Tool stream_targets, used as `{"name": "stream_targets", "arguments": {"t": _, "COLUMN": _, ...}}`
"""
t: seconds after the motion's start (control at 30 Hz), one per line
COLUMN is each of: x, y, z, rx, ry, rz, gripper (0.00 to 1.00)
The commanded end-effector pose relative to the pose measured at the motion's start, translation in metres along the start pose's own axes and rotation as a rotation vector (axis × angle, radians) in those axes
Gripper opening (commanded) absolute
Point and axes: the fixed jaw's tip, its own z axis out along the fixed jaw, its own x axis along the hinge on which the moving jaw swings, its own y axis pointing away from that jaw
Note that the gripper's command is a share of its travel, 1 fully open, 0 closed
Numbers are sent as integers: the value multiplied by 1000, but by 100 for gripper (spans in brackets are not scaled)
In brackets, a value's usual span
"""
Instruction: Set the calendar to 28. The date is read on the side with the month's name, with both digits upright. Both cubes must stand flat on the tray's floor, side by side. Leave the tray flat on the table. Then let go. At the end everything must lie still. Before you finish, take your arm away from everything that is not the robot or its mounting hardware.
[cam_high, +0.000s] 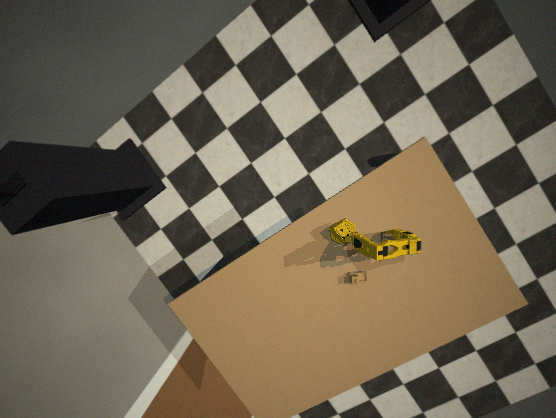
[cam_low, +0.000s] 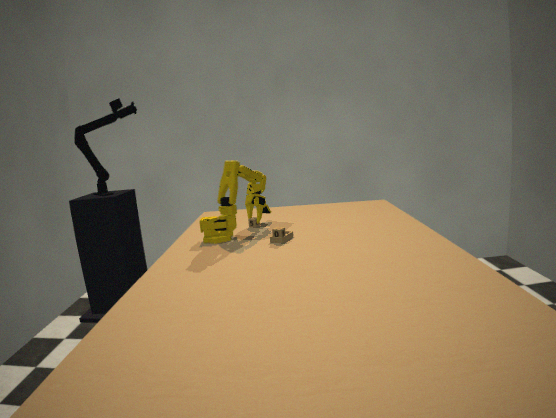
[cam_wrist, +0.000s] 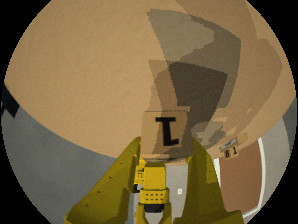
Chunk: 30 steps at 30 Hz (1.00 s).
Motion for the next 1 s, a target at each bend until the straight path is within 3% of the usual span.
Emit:
{"name": "stream_targets", "arguments": {"t": 0.0, "x": -6, "y": -1, "z": -5, "rx": -6, "ry": -42, "rz": -2, "gripper": 16}}
{"name": "stream_targets", "arguments": {"t": 0.2, "x": -6, "y": -1, "z": -5, "rx": -6, "ry": -42, "rz": -2, "gripper": 14}}
{"name": "stream_targets", "arguments": {"t": 0.5, "x": -6, "y": -1, "z": -5, "rx": -6, "ry": -42, "rz": -2, "gripper": 0}}
{"name": "stream_targets", "arguments": {"t": 0.77, "x": -5, "y": -1, "z": -6, "rx": -6, "ry": -50, "rz": -2, "gripper": 0}}
{"name": "stream_targets", "arguments": {"t": 0.97, "x": -2, "y": -1, "z": -17, "rx": -10, "ry": -122, "rz": -1, "gripper": 0}}
